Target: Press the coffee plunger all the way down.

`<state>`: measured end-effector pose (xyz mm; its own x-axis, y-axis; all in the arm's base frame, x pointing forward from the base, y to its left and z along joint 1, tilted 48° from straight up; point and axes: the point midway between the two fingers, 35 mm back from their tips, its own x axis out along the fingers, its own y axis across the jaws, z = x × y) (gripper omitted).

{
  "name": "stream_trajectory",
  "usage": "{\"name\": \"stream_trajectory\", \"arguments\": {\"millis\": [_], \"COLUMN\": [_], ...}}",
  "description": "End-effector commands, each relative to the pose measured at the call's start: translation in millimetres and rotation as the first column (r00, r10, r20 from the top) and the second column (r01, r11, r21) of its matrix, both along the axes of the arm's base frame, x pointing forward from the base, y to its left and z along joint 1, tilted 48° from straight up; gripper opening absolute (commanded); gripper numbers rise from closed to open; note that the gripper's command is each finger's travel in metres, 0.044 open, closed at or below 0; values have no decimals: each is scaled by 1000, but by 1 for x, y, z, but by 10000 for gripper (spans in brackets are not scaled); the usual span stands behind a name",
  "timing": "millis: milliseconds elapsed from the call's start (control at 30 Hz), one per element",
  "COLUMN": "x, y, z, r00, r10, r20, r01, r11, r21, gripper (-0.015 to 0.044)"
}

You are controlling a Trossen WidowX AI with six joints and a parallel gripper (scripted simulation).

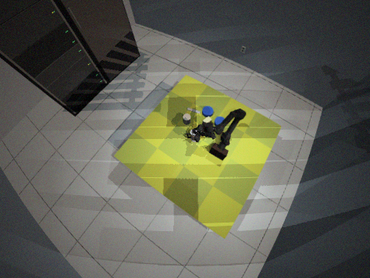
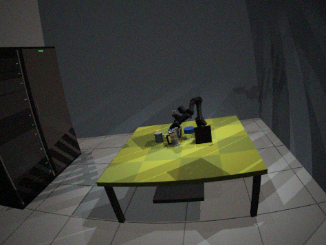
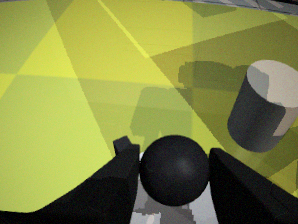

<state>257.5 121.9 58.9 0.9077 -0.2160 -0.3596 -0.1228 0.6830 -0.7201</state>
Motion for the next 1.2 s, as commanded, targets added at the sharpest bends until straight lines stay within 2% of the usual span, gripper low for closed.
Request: {"name": "stream_trajectory", "arguments": {"millis": [0,967,1167], "x": [1,1,1], "y": [-5,-1,-1], "z": [-5,-3,-3], "r00": [1000,1000,1000], "r10": [-9,-2,-2], "r20": [-16,-6,-6], "r01": [8,2,2], "r11": [1000,1000,1000], "r21": [-27,-11,-11], "gripper": [122,122,280]}}
